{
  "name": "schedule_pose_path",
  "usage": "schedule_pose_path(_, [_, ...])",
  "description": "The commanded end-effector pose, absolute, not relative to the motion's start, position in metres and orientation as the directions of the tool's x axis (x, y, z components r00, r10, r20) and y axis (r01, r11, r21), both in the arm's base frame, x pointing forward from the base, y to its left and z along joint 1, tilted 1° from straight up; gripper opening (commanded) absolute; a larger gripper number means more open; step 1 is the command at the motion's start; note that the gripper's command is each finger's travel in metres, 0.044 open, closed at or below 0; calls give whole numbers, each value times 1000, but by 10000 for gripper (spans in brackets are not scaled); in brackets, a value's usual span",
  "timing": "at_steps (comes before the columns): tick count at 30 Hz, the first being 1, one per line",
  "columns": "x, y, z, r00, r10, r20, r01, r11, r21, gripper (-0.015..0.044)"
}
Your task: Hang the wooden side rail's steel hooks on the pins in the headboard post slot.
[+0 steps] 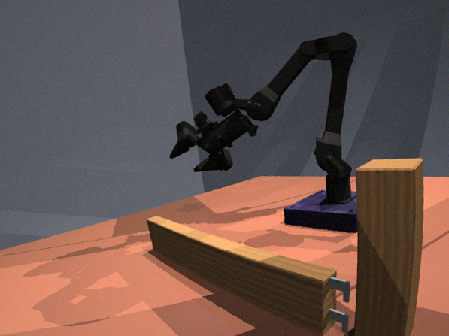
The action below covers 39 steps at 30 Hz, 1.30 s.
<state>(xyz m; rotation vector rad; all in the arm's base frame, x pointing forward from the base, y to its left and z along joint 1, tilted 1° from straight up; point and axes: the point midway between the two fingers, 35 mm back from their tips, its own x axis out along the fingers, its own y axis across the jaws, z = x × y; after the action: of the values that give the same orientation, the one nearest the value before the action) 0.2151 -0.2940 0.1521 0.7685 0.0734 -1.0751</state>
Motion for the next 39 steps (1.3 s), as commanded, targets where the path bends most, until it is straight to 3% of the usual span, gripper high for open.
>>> schedule_pose_path(1, [242,-261,144,598,-689,-410,783,392,483,440])
schedule_pose_path(10, [293,-167,131,804,-443,-397,580,731,359,440])
schedule_pose_path(21, [311,-39,113,924,-55,-378,134,974,184,440])
schedule_pose_path(30, [286,60,99,889,283,-360,-293,956,28,440])
schedule_pose_path(39, [233,139,85,739,581,-341,-649,749,-131,440])
